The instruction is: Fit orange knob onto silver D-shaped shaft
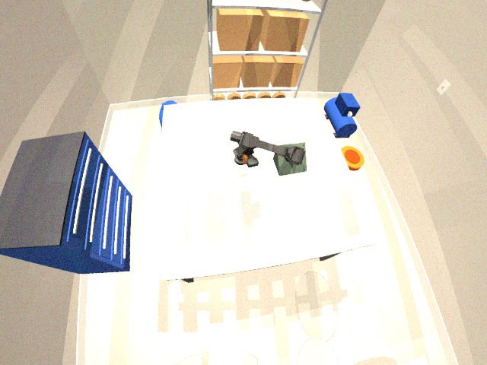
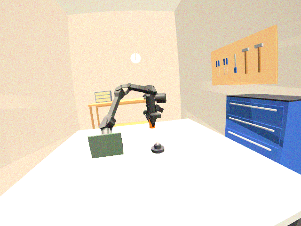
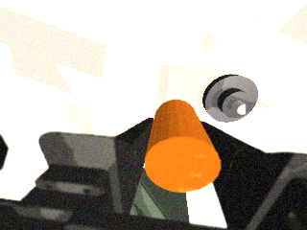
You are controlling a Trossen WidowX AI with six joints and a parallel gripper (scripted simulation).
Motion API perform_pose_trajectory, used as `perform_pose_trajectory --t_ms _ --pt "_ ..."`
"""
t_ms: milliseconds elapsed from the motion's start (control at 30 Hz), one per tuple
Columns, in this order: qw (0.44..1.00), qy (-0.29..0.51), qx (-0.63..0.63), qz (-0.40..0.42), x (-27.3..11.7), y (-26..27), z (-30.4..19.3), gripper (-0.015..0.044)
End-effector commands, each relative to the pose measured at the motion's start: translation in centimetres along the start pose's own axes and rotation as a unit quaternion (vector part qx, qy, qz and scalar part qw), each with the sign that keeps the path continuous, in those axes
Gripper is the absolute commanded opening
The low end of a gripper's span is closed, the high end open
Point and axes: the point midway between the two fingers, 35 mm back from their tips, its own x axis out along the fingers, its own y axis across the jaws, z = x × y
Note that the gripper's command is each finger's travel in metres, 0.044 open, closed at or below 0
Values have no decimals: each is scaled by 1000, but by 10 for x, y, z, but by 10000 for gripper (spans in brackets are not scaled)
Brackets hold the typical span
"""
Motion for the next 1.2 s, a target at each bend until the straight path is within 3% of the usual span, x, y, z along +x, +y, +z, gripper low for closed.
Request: perform_pose_trajectory --t_ms 0,1167 --pt "1000 0 -2 -3 4 -13 0 0" --pt "1000 0 -2 -3 44 -101 -10 0"
